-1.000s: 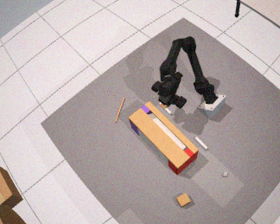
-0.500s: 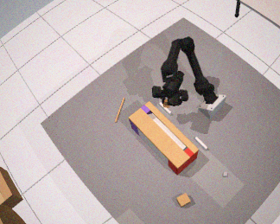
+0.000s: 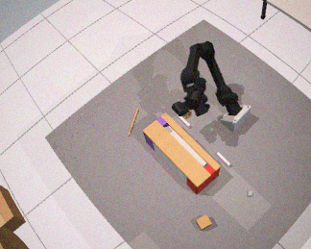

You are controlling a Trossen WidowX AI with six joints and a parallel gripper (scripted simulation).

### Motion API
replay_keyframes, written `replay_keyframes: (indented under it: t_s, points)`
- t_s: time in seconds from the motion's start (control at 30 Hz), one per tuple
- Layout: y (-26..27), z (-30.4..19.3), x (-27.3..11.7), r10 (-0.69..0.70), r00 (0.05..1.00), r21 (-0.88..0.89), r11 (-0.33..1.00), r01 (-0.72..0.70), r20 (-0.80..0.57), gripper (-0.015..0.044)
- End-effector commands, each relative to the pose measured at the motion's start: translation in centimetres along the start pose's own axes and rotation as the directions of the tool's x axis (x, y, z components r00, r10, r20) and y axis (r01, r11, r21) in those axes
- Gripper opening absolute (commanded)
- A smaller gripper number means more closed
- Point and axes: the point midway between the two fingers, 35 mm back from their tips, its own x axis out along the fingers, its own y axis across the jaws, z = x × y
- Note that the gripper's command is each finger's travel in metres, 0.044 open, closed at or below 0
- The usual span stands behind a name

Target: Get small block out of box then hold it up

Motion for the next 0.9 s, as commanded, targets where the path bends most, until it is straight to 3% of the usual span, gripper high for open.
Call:
replay_keyframes:
  t_s: [0.0, 0.27, 0.53, 0.7, 0.87]
  points:
    - [-0.3, 0.0, -0.4, -0.015, 1.0, -0.156, 0.988, 0.012, -0.014, 0.0]
    - [-0.5, 0.1, -1.2, -0.038, 0.999, -0.484, 0.875, 0.015, -0.038, 0.0]
    - [-0.8, 0.1, -2.0, -0.066, 0.996, -0.753, 0.658, -0.002, -0.061, 0.0]
    - [-1.0, 0.1, -2.5, -0.084, 0.994, -0.873, 0.487, -0.024, -0.074, 0.0]
    - [-1.0, 0.1, -2.6, -0.087, 0.993, -0.886, 0.462, -0.027, -0.076, 0.0]
